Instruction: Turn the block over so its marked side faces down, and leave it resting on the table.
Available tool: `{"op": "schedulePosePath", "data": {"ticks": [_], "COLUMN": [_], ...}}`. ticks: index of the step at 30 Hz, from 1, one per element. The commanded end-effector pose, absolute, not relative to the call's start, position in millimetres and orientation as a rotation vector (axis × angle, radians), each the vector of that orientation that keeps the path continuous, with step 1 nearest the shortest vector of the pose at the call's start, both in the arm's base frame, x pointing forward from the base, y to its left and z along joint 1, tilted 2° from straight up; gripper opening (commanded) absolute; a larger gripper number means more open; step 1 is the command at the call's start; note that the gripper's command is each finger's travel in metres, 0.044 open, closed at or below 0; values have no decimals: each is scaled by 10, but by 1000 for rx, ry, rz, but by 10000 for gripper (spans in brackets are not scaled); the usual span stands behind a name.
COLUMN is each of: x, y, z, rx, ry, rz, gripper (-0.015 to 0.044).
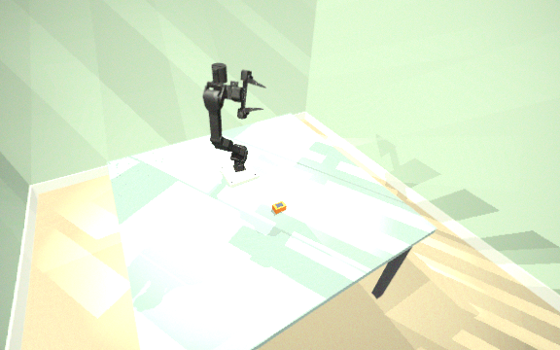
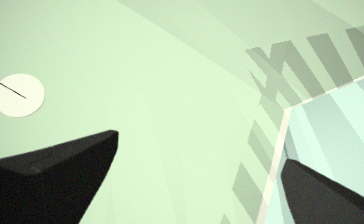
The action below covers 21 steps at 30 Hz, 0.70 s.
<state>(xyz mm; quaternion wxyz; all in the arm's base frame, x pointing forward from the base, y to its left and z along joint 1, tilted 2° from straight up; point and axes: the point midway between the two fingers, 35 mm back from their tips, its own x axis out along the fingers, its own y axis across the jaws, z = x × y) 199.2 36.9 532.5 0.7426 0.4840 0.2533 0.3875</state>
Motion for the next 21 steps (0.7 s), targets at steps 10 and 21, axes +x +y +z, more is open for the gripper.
{"op": "schedulePosePath", "data": {"ticks": [10, 21], "x": [1250, 1074], "y": [718, 1815], "z": [5375, 4796], "rx": [789, 235], "ry": [442, 438], "rz": [800, 572], "gripper": [440, 440]}}
